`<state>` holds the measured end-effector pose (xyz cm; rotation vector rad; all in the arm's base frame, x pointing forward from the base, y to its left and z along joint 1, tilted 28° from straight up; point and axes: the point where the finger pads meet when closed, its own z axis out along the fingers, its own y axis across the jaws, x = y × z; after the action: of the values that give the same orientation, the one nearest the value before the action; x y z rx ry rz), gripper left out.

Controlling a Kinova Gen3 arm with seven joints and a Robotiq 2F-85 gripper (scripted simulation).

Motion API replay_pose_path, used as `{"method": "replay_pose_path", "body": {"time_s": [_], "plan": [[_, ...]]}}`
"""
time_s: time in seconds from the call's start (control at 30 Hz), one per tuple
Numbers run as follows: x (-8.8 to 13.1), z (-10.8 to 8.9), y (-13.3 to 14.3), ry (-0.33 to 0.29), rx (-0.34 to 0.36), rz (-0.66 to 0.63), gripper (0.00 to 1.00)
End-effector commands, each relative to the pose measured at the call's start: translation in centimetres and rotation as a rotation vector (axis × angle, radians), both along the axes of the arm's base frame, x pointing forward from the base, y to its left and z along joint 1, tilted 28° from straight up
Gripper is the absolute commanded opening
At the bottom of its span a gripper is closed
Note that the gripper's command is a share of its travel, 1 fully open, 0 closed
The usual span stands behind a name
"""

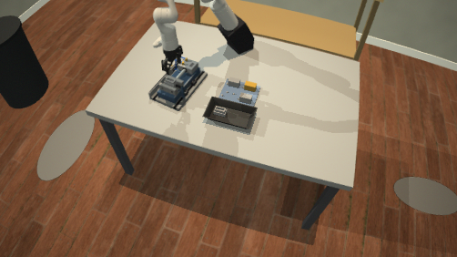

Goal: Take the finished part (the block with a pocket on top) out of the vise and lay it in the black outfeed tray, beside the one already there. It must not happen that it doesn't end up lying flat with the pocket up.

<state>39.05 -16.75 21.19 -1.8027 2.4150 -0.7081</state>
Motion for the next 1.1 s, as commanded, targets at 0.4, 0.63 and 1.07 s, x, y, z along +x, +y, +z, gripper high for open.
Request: {"method": "replay_pose_path", "body": {"time_s": [0.4, 0.63, 1.07], "plan": [[0.0, 0.6, -0.9, -0.011, -0.005, -0.002, 1.0], [0.0, 0.8, -1.4, -0.016, -0.008, -0.002, 1.0], [0.0, 1.1, -1.9, -0.02, -0.012, -0.002, 1.0]]}}
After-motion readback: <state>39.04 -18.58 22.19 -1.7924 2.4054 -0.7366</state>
